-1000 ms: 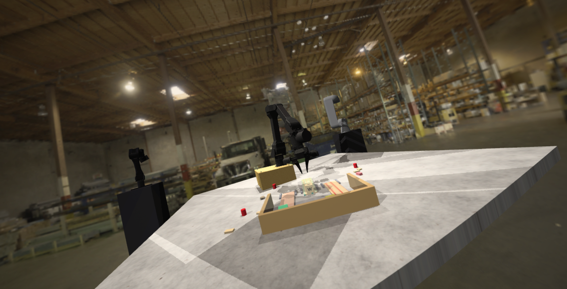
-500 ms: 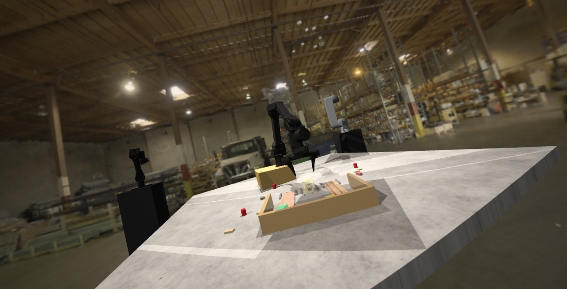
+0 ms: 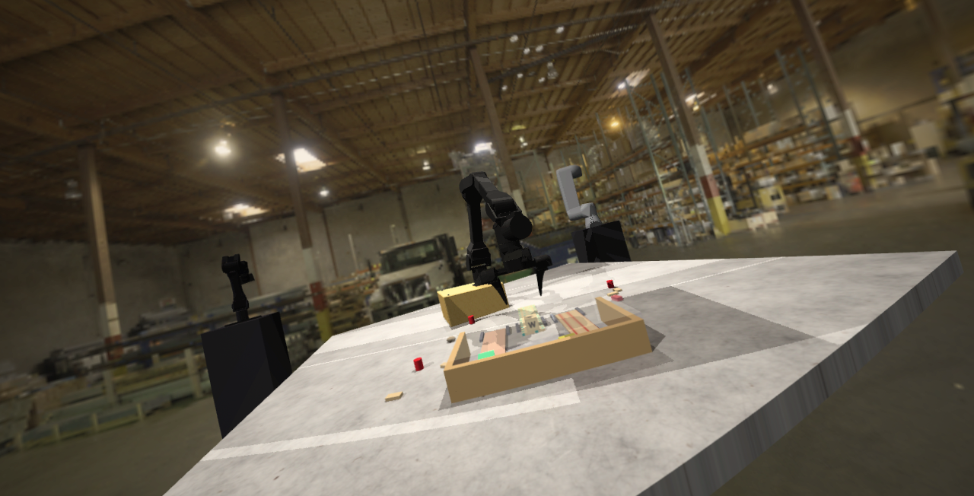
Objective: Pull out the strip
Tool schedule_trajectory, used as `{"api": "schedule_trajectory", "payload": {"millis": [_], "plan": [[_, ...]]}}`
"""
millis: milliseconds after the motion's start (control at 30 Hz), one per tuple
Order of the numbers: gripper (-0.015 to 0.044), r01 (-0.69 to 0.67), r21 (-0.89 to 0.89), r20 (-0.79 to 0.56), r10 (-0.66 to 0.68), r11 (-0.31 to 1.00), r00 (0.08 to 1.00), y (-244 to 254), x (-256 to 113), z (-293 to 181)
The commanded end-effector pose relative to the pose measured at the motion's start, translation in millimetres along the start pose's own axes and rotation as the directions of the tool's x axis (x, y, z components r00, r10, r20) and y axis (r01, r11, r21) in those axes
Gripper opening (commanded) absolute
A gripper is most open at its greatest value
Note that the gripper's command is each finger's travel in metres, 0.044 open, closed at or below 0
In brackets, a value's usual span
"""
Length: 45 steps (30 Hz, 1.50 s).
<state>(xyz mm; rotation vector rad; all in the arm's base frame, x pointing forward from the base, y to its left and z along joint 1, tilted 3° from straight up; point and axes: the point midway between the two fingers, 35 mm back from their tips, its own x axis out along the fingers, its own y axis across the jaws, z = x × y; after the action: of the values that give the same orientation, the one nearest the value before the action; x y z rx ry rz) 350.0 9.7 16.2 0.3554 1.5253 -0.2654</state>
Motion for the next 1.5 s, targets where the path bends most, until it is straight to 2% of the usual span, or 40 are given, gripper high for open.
{"api": "schedule_trajectory", "payload": {"millis": [0, 433, 667, 700, 1467], "plan": [[0.0440, -0.002, -0.005, -0.004, 0.002, 1.000, 1.000, 1, -1, 15], [0.0440, -0.003, -0.005, 0.000, 0.003, 1.000, 1.000, 5, -4, 66], [0.0256, -0.003, -0.005, 0.000, 0.003, 1.000, 1.000, 5, 5, 66], [0.0250, -0.003, -0.005, 0.000, 0.003, 1.000, 1.000, 5, 6, 67], [0.0250, -0.003, -0.005, 0.000, 0.003, 1.000, 1.000, 6, 44, 66]]}}
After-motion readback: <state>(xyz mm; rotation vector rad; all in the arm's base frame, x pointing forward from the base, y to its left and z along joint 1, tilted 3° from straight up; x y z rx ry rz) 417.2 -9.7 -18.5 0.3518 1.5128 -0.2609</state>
